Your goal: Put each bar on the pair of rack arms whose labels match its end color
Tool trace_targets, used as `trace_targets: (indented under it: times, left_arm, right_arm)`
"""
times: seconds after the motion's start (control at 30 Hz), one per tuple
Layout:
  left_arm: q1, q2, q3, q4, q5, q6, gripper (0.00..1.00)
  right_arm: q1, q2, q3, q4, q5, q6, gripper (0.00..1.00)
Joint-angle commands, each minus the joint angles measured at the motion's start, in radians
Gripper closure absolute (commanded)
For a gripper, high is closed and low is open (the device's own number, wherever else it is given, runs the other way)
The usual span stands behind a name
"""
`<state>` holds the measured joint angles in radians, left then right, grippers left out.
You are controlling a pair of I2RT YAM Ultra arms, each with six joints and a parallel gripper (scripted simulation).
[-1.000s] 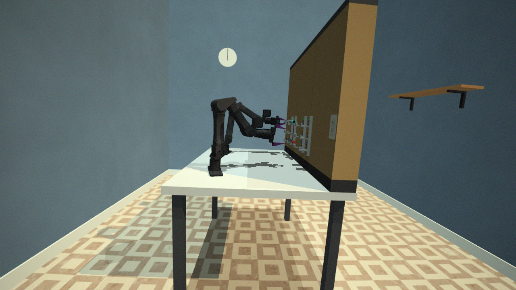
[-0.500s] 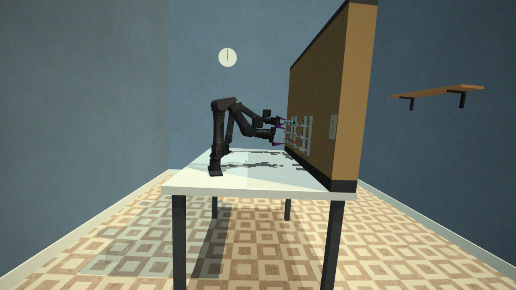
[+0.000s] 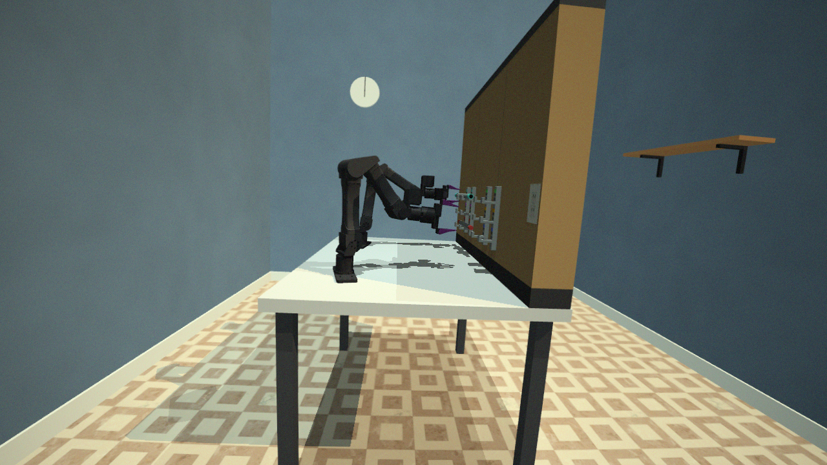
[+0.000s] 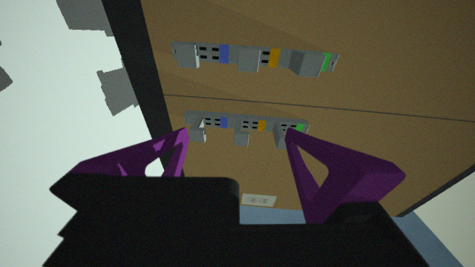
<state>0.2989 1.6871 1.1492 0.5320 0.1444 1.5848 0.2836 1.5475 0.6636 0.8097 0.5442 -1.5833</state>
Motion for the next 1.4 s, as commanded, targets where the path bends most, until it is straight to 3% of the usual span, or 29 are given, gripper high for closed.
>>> trace_targets:
  times: [0.0, 0.53, 1.1, 1.37]
  left_arm:
    - [-0.010, 0.008, -0.002, 0.014, -0.002, -0.014, 0.33]
    - [-0.010, 0.008, -0.002, 0.014, -0.002, -0.014, 0.00]
    - [0.013, 0.024, -0.163, 0.189, 0.021, -0.014, 0.00]
    - [0.017, -0.010, -0.178, 0.173, 0.025, -0.015, 0.00]
  right_arm:
    - [-0.009, -0.035, 0.002, 0.036, -0.004, 0.010, 0.00]
    - [-0.009, -0.035, 0.002, 0.036, -0.004, 0.010, 0.00]
    - [-0.009, -0.035, 0.002, 0.036, -0.004, 0.010, 0.00]
    - [-0.009, -0.035, 0.002, 0.036, -0.004, 0.010, 0.00]
